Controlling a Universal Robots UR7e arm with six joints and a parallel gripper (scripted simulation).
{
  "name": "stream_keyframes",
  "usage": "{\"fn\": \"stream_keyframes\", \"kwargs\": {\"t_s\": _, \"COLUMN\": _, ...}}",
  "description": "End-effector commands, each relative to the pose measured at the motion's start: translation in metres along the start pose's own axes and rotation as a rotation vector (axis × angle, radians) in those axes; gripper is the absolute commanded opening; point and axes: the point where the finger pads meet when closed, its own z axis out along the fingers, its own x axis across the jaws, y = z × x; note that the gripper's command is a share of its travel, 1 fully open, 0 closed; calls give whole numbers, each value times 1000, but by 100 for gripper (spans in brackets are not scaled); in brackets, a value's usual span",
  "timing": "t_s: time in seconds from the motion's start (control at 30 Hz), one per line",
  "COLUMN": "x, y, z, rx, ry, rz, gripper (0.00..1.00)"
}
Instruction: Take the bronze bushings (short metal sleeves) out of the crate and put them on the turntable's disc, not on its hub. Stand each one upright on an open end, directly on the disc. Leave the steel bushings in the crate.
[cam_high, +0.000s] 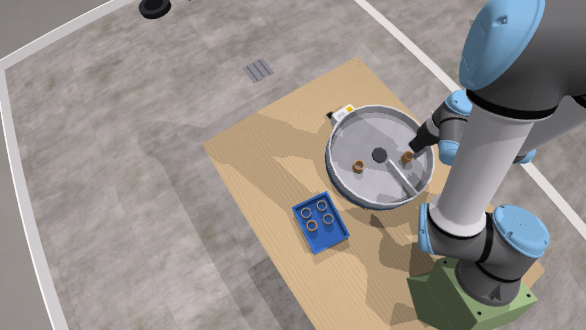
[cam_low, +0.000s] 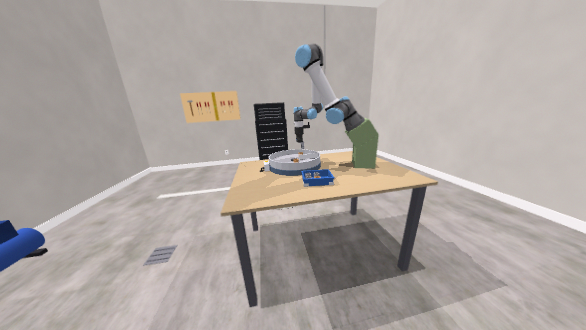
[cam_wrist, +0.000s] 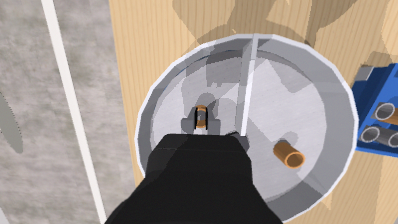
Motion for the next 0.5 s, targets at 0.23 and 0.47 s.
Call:
{"fn": "stream_keyframes", "kwargs": {"t_s": 0.23, "x": 7, "y": -1, "z": 0, "rx": 1, "ry": 2, "rz": 0, "gripper": 36}}
{"fn": "stream_keyframes", "kwargs": {"t_s": 0.47, "x": 21, "y": 0, "z": 0, "rx": 1, "ry": 2, "rz": -1, "gripper": 36}}
